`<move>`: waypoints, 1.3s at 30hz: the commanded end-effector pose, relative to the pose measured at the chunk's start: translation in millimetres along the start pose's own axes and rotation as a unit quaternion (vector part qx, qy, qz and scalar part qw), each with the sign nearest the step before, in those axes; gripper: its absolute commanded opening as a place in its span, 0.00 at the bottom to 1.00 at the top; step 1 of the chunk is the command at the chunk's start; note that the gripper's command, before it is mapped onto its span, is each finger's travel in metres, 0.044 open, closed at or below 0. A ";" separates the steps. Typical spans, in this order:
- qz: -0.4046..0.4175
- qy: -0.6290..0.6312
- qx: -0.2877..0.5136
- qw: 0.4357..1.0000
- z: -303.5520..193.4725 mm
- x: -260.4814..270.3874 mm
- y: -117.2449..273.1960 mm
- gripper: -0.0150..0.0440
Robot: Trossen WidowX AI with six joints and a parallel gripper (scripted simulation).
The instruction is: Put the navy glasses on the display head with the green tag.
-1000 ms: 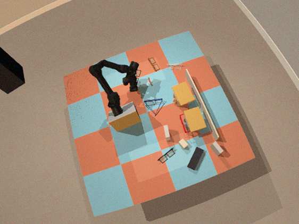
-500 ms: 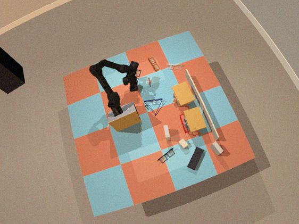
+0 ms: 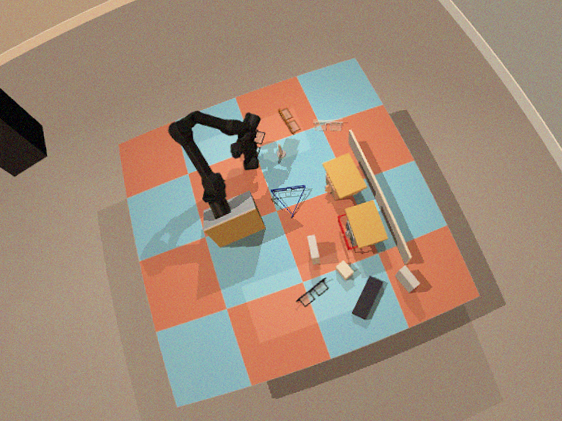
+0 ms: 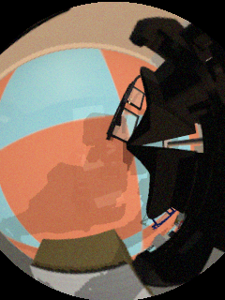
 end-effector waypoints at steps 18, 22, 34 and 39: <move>0.002 -0.002 0.002 1.000 -1.4 -13.8 0.2 0.25; 0.001 -0.002 0.002 1.000 -1.6 -16.3 0.2 0.25; 0.001 -0.002 0.002 1.000 -1.8 -23.9 0.3 0.25; 0.001 -0.002 0.002 1.000 -1.8 -27.1 0.3 0.25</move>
Point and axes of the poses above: the point midway between the two fingers, 35 mm back from their tips, its own y axis back along the fingers, its own x axis across the jaws, z = x × y, the point moved 2 cm from there along y, back along the fingers, and after that the axes turned 3 degrees about y, right-handed, at the moved point
